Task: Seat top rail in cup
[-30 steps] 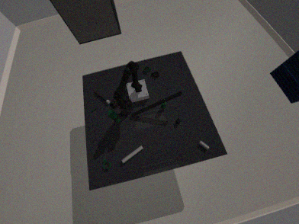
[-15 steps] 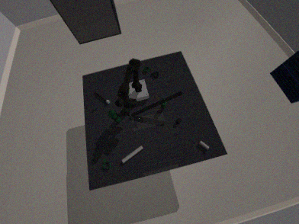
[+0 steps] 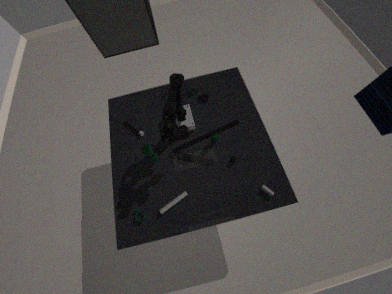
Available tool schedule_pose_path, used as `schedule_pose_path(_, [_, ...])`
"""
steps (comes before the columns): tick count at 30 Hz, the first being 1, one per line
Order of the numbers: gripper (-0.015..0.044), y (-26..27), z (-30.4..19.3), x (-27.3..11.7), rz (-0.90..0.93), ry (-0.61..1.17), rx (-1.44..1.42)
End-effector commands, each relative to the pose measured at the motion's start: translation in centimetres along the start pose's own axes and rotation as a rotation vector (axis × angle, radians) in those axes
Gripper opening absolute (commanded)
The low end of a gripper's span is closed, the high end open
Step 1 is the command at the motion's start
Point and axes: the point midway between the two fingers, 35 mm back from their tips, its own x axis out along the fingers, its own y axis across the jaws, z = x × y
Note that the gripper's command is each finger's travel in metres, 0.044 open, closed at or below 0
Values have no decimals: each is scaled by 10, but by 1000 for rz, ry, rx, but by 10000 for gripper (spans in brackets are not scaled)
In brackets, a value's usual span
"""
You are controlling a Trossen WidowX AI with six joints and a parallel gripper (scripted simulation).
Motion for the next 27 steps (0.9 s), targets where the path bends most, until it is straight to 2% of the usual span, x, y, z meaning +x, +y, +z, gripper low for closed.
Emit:
schedule_pose_path(1, [440, 28, 14, -43, -55, -43, 566])
schedule_pose_path(16, [440, 29, 14, -41, -48, -29, 609])
schedule_pose_path(22, [440, 39, 13, -18, -18, 121, 1031])
schedule_pose_path(27, [440, 51, 9, 4, -74, 299, 1468])
